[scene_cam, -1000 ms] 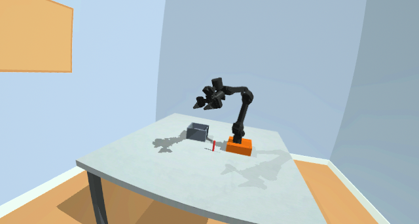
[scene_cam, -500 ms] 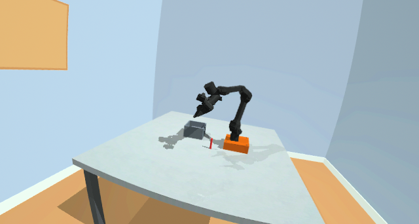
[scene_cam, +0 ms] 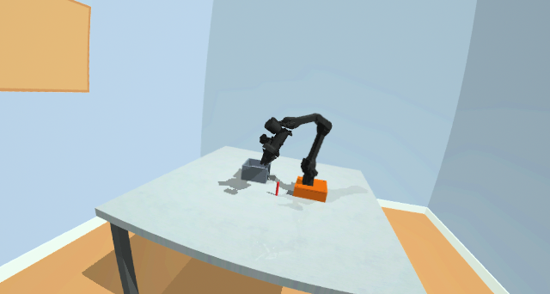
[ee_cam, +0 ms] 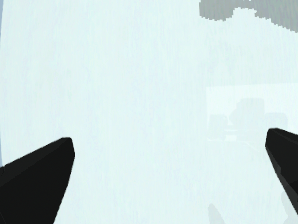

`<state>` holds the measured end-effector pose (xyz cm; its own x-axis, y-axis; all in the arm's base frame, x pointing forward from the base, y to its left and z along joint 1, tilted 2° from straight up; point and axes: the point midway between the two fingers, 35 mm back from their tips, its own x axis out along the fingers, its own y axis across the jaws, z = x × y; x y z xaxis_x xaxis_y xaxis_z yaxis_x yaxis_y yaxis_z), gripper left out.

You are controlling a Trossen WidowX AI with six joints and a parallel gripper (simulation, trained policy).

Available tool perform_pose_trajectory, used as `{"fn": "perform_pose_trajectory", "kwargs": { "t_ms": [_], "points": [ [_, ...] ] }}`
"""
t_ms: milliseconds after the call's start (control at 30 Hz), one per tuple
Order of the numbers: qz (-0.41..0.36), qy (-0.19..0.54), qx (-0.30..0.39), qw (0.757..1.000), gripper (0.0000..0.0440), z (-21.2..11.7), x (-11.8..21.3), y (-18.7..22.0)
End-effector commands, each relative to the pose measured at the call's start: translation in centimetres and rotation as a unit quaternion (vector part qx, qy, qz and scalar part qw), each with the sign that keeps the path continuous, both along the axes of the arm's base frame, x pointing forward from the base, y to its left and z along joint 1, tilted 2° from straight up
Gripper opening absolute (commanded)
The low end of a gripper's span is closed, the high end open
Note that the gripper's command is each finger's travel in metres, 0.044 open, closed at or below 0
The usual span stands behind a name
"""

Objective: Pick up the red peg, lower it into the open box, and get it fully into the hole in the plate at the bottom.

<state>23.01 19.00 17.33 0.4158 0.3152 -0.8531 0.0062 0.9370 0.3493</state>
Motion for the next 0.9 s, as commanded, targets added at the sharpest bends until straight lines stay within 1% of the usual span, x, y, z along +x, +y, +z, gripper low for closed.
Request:
{"fn": "perform_pose_trajectory", "kwargs": {
  "t_ms": [0,233,500,700,867],
  "points": [
    [-0.054,0.045,-0.017,0.997,0.0440,-1.7,-0.8,-1.7],
    [-0.147,0.115,-0.046,0.981,0.0440,-4.2,-2.4,-4.4],
    [-0.253,0.183,-0.078,0.947,0.0440,-7.0,-4.2,-6.9],
    [-0.314,0.210,-0.089,0.922,0.0440,-9.1,-4.9,-7.9],
    [-0.348,0.216,-0.086,0.908,0.0440,-11.1,-5.1,-8.1]
  ]
}}
